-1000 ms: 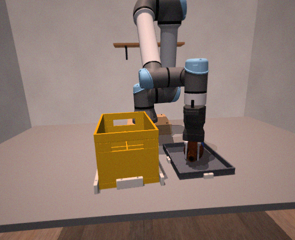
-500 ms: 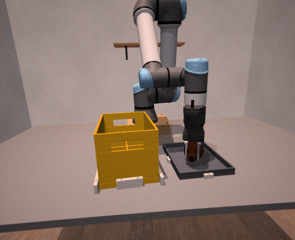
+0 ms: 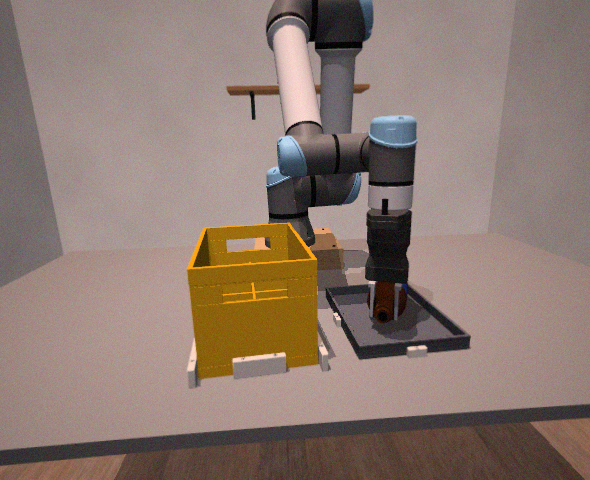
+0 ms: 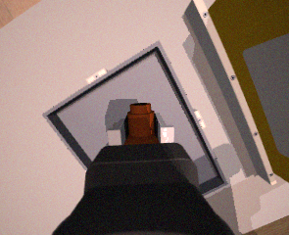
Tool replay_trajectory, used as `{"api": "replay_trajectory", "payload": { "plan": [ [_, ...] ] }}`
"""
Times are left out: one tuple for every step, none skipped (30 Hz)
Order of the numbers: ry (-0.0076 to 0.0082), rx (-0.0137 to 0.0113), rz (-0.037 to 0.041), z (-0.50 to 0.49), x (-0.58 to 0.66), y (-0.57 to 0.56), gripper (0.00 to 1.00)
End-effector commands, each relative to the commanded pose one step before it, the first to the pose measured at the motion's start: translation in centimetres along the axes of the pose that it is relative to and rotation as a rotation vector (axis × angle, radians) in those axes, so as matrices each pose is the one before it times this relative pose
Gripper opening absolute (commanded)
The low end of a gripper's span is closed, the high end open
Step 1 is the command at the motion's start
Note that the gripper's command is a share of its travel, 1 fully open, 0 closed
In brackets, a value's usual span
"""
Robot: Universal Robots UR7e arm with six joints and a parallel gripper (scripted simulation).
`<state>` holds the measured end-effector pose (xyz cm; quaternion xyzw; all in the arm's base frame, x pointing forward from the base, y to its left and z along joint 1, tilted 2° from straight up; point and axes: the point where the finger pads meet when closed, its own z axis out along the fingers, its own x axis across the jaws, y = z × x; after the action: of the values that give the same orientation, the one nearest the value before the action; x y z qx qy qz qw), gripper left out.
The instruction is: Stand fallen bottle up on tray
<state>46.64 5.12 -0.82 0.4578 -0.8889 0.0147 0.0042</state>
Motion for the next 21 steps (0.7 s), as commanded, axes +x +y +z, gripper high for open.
{"api": "replay_trajectory", "payload": {
  "plan": [
    [-0.00281,0.00343,0.00091,-0.3627,-0.047,-0.181,0.00],
    [-0.00018,0.00034,0.00000,-0.0605,-0.011,-0.019,0.00],
    [-0.00019,0.00037,0.00000,-0.0649,-0.012,-0.021,0.00],
    [-0.00021,0.00041,0.00000,-0.0700,-0.013,-0.024,0.00],
    [-0.00009,0.00017,-0.00001,-0.0637,-0.006,-0.010,0.00],
    [0.00000,0.00000,-0.00002,-0.0599,-0.001,0.001,0.00],
    [0.00000,0.00000,-0.00002,-0.0631,-0.001,0.001,0.00],
    [0.00000,0.00000,-0.00002,-0.0663,-0.001,0.001,0.00],
    [0.00000,0.00000,-0.00002,-0.0695,-0.001,0.001,0.00],
    [0.00000,0.00000,-0.00002,-0.0727,-0.001,0.001,0.00],
    [0.00000,0.00000,-0.00002,-0.0764,-0.001,0.001,0.00],
    [0.00000,0.00000,-0.00002,-0.0801,-0.001,0.001,0.00],
    [0.00000,0.00000,-0.00002,-0.0834,-0.001,0.001,0.00],
    [0.00000,0.00000,-0.00002,-0.0867,-0.001,0.001,0.00],
    [0.00000,0.00000,0.00000,0.0000,0.000,0.000,0.00],
    [0.00000,0.00000,0.00000,0.0000,0.000,0.000,0.00],
    [0.00000,0.00000,-0.00003,-0.0899,-0.001,0.001,0.00],
    [0.00000,0.00000,-0.00003,-0.0932,-0.001,0.002,0.00],
    [0.00000,0.00000,-0.00003,-0.0972,-0.002,0.001,0.00],
    [0.00000,0.00000,-0.00003,-0.1008,-0.002,0.001,0.00],
    [0.00000,0.00000,-0.00003,-0.1041,-0.002,0.001,0.00]
  ]
}}
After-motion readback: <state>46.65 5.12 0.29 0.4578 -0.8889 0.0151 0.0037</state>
